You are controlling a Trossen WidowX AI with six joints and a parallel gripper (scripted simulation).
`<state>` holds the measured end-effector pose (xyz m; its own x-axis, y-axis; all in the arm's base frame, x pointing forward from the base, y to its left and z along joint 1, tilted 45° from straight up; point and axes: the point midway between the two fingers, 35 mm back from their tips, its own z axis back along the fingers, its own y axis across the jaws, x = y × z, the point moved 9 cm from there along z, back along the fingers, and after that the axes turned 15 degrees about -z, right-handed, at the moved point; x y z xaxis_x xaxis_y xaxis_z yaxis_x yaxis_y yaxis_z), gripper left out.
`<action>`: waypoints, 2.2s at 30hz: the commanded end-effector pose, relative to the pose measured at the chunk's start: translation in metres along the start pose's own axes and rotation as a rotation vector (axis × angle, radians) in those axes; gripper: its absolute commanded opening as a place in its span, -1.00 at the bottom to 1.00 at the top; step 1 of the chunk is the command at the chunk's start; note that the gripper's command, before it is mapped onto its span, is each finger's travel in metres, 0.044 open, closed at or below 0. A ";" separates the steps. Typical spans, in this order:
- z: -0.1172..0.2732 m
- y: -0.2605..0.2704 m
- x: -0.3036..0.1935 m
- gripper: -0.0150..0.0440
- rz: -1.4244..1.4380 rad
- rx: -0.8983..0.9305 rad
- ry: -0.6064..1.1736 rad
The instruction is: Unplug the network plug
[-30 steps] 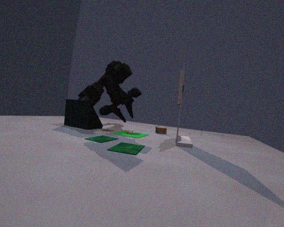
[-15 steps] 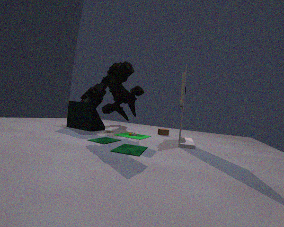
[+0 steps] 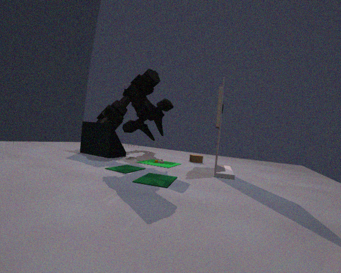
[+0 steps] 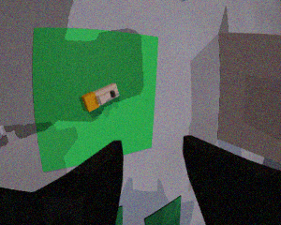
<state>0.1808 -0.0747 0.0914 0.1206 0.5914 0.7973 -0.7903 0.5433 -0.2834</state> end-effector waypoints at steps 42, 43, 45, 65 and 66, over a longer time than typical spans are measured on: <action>0.051 -0.031 0.010 0.04 0.000 -0.006 -0.003; 0.053 -0.033 0.010 0.04 0.000 -0.006 -0.003; 0.057 -0.036 0.011 0.04 0.000 -0.006 -0.002; 0.105 -0.065 0.020 0.04 0.004 -0.010 -0.007; 0.108 -0.066 0.021 0.04 0.005 -0.011 -0.008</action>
<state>0.1720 -0.1549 0.1771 0.1154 0.5883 0.8004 -0.7839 0.5488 -0.2903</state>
